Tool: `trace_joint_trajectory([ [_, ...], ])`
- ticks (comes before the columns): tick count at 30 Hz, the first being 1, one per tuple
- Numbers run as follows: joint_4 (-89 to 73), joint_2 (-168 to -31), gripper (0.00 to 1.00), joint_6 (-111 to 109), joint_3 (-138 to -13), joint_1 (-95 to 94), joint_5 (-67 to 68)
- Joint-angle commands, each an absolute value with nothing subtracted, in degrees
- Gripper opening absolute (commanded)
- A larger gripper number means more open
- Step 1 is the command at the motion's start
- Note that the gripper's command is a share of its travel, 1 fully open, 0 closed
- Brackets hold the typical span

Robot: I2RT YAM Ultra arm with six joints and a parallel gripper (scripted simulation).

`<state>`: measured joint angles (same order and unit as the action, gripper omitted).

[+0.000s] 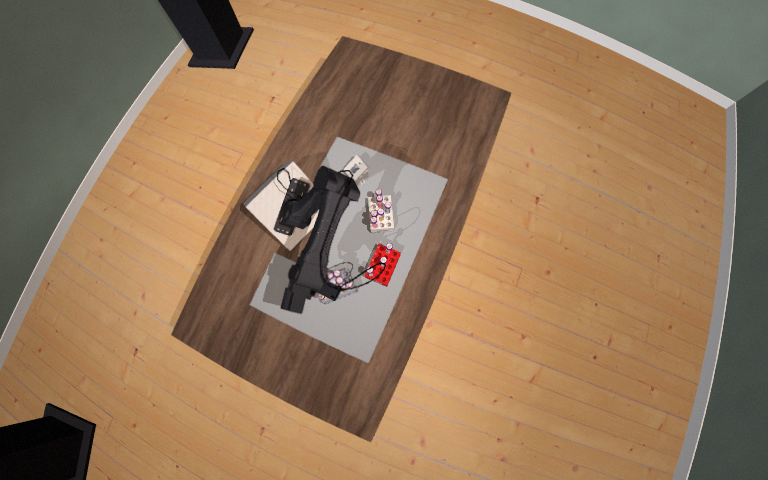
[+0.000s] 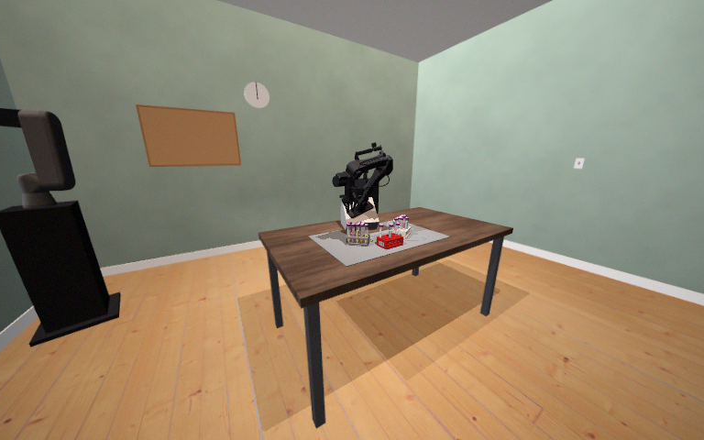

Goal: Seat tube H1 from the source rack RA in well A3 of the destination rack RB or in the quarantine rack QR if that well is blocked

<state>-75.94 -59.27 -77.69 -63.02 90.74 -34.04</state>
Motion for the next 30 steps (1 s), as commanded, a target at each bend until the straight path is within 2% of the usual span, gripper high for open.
trace_joint_trajectory([
  [1, -77.21, -54.36, 0.30, -68.87, -61.03, 87.92, -33.80],
  [5, -76.26, -51.99, 0.30, -63.01, -60.00, 85.66, -33.83],
  [20, -72.03, -37.30, 0.30, -7.26, -57.11, 55.17, -29.54],
  [22, -72.03, -37.30, 0.30, -7.26, -57.11, 55.17, -29.54],
  [30, -65.53, -38.03, 0.30, 23.51, -56.07, 21.40, -12.94],
])
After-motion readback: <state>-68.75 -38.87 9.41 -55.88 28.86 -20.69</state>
